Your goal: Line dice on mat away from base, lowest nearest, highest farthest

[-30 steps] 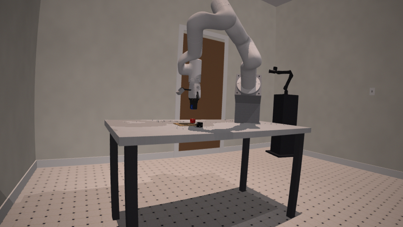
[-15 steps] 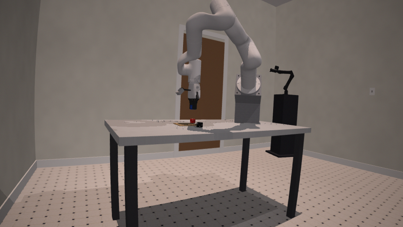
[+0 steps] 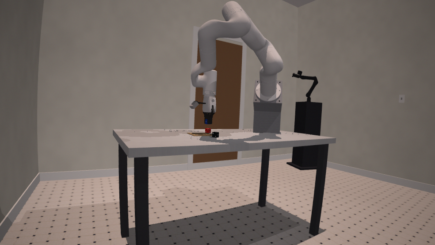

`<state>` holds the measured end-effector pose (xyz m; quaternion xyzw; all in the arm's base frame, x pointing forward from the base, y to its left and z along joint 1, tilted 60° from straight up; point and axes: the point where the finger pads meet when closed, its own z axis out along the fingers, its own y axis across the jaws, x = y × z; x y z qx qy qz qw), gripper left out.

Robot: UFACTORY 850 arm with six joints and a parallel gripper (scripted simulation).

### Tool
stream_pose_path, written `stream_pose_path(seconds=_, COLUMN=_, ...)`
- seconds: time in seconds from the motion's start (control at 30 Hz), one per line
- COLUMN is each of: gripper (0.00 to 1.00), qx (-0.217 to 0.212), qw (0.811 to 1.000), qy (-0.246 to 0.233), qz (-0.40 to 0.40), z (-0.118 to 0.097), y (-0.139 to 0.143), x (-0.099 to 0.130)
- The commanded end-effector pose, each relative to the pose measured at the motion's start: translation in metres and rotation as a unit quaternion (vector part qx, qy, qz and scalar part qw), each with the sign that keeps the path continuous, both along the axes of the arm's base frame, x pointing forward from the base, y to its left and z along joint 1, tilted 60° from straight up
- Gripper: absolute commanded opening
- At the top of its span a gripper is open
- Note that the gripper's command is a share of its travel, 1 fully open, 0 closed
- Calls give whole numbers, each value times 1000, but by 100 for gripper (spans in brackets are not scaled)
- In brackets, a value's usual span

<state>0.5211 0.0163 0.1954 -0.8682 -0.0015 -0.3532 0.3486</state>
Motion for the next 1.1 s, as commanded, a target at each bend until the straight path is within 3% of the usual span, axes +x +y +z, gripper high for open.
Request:
stream_pose_path(seconds=0.0, gripper=27, qx=0, qw=1000, qy=-1, qz=-1, z=-5, y=6, x=7)
stream_pose_path(seconds=0.4, gripper=27, qx=0, qw=1000, qy=-1, qz=-1, z=-28, y=33, x=35)
stream_pose_path(seconds=1.07, gripper=27, qx=0, qw=1000, qy=-1, qz=-1, z=-29, y=34, x=36)
